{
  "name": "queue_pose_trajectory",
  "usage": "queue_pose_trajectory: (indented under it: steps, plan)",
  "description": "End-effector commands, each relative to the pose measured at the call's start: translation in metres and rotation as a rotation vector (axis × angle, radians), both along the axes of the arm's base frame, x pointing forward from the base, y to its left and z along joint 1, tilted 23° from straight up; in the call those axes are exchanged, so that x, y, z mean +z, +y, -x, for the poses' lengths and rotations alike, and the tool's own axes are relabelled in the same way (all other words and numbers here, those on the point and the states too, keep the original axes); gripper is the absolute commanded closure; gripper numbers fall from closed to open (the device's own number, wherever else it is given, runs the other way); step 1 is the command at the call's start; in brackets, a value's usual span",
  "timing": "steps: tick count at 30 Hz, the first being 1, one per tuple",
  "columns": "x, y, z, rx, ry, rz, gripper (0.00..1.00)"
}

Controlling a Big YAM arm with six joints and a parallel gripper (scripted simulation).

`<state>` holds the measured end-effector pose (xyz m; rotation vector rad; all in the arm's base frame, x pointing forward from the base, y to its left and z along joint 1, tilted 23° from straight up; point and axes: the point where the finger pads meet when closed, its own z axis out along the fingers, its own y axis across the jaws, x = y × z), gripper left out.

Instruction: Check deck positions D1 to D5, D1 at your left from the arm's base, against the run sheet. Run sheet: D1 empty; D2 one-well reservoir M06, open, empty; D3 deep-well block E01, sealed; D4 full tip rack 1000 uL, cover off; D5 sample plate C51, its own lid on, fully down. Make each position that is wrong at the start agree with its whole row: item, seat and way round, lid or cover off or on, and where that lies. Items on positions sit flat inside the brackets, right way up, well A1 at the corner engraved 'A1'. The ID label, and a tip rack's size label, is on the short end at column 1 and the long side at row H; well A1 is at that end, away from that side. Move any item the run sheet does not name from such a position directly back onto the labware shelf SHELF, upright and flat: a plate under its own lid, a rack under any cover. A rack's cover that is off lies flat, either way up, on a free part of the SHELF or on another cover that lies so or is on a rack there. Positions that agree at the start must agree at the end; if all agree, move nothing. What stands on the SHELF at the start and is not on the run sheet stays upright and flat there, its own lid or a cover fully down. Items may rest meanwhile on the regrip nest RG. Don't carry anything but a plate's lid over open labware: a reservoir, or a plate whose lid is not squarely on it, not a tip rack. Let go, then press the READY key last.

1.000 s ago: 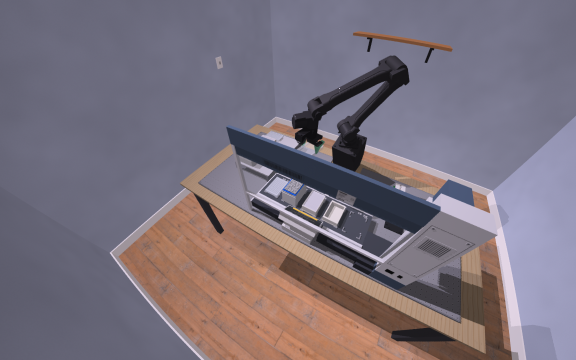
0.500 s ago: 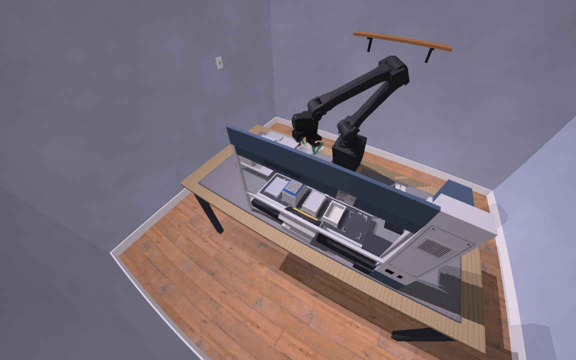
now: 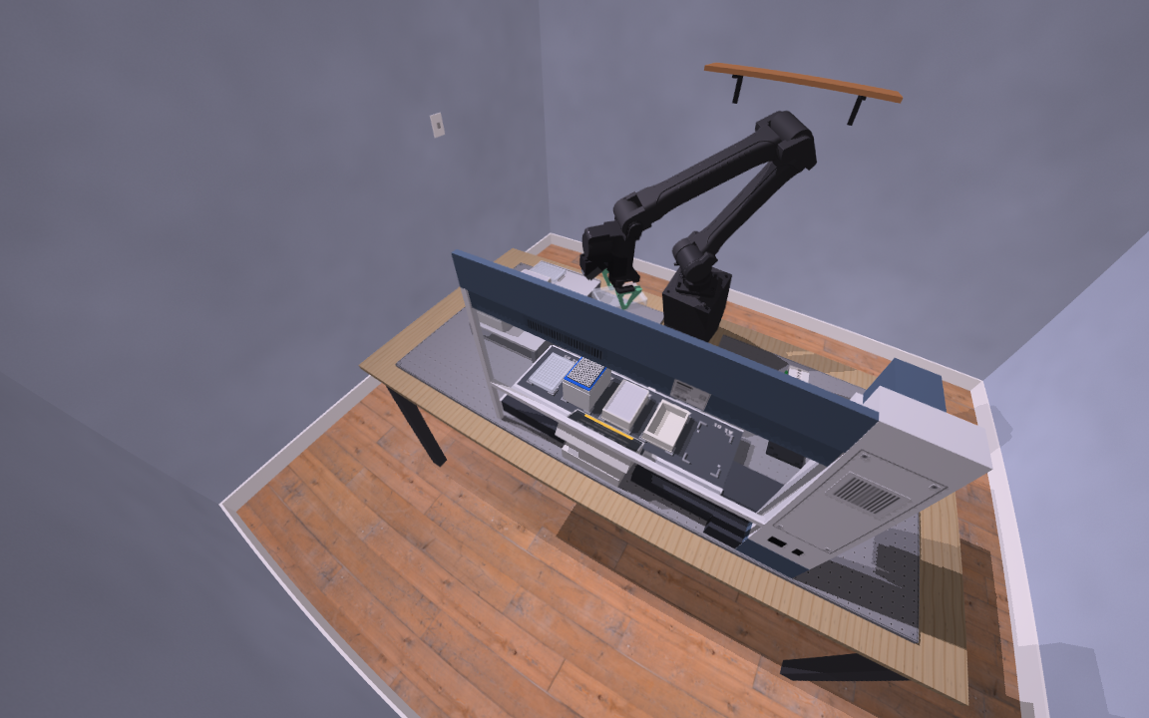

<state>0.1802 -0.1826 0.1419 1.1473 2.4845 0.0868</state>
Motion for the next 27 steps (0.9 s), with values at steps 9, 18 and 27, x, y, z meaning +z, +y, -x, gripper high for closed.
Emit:
queue_pose_trajectory:
  steps: [9, 18, 27]
  plan:
    - [0.0013, -0.0022, 0.0014, -0.087, -0.013, -0.029, 1.00]
    - [0.0013, -0.0020, 0.0010, -0.080, -0.013, -0.026, 1.00]
    - [0.0013, -0.0020, 0.0010, -0.080, -0.013, -0.026, 1.00]
